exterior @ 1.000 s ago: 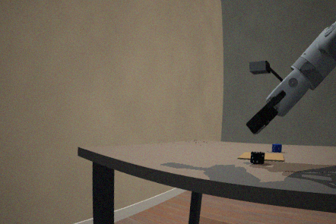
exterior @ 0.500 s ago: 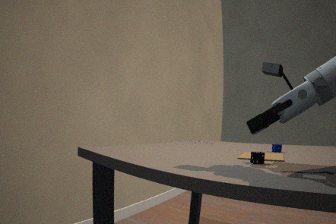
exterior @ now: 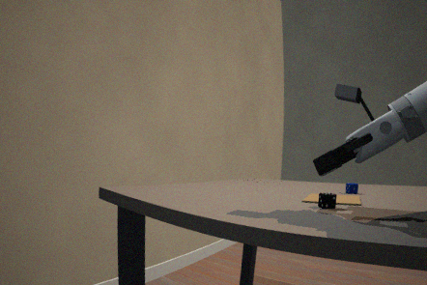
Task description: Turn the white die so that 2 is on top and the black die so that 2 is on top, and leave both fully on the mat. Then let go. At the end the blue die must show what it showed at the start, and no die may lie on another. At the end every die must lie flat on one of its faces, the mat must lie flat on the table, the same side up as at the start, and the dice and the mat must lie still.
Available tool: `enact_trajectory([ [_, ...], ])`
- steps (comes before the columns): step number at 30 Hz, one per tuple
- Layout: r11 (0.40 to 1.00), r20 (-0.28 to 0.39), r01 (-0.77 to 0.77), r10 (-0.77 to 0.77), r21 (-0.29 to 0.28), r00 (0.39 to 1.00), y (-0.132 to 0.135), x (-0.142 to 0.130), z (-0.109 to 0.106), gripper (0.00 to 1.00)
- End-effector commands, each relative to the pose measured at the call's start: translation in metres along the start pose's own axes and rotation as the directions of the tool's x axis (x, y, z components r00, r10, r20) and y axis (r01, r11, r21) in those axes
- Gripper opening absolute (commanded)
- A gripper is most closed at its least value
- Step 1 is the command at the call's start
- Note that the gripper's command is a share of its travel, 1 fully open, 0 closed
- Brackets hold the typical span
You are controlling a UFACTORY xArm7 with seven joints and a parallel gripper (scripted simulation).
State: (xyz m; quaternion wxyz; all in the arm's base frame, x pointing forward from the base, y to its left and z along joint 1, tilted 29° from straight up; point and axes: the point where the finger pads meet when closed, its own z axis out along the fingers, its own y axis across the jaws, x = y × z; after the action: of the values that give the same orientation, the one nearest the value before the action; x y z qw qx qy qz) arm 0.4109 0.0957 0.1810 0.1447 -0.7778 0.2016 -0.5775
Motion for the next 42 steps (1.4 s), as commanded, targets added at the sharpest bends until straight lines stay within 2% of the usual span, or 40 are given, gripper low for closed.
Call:
enact_trajectory([
  [1, 1.0, -0.003, -0.001, 0.001, 0.0, 1.0, 0.0, -0.009, 0.005, 0.27],
  [18, 1.0, -0.003, -0.001, 0.001, 0.0, 1.0, 0.0, -0.049, 0.027, 0.27],
  [42, 1.0, -0.003, -0.001, 0.001, 0.0, 1.0, 0.0, -0.052, 0.028, 0.27],
])
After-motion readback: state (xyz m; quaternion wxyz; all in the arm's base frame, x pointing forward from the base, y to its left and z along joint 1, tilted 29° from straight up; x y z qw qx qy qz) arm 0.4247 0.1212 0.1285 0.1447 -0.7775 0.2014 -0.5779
